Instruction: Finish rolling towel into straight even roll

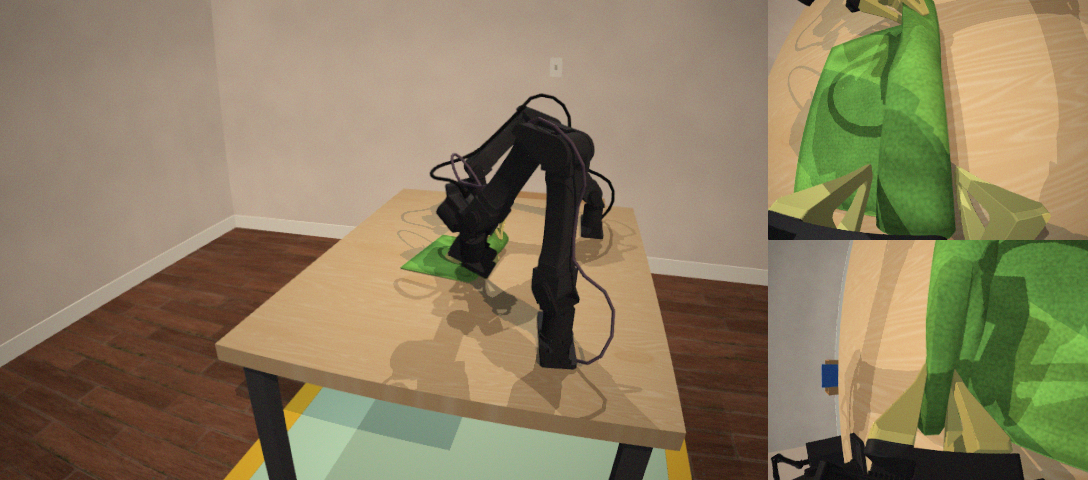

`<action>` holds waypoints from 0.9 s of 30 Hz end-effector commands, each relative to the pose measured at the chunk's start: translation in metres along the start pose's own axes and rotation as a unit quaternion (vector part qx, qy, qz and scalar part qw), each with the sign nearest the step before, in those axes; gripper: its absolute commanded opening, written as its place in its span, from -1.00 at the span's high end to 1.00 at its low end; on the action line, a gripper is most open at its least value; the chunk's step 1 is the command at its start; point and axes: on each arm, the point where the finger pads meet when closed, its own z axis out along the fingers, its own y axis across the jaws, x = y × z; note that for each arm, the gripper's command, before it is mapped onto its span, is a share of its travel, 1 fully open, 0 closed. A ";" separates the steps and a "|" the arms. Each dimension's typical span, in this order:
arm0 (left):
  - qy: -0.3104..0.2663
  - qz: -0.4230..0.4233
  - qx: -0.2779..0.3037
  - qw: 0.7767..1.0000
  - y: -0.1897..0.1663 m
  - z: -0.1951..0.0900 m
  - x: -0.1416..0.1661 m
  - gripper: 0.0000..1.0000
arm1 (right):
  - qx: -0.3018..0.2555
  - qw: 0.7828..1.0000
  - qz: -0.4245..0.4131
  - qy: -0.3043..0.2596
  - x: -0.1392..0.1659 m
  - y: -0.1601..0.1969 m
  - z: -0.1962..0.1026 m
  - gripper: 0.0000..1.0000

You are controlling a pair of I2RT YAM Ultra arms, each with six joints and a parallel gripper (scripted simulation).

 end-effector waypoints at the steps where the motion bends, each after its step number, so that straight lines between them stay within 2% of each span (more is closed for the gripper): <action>1: -0.008 0.007 -0.013 1.000 0.013 0.001 -0.009 -0.36 | 0.005 1.000 0.007 0.016 0.006 -0.008 0.002 0.57; 8: -0.008 0.007 -0.013 1.000 0.013 0.001 -0.009 0.23 | 0.005 1.000 0.007 0.016 0.006 -0.008 0.002 0.57; 16: -0.008 0.007 -0.013 1.000 0.013 0.001 -0.009 0.36 | 0.005 1.000 0.007 0.016 0.006 -0.008 0.002 0.57; 27: -0.008 0.007 -0.013 1.000 0.013 0.001 -0.009 0.43 | 0.005 1.000 0.007 0.016 0.006 -0.008 0.002 0.57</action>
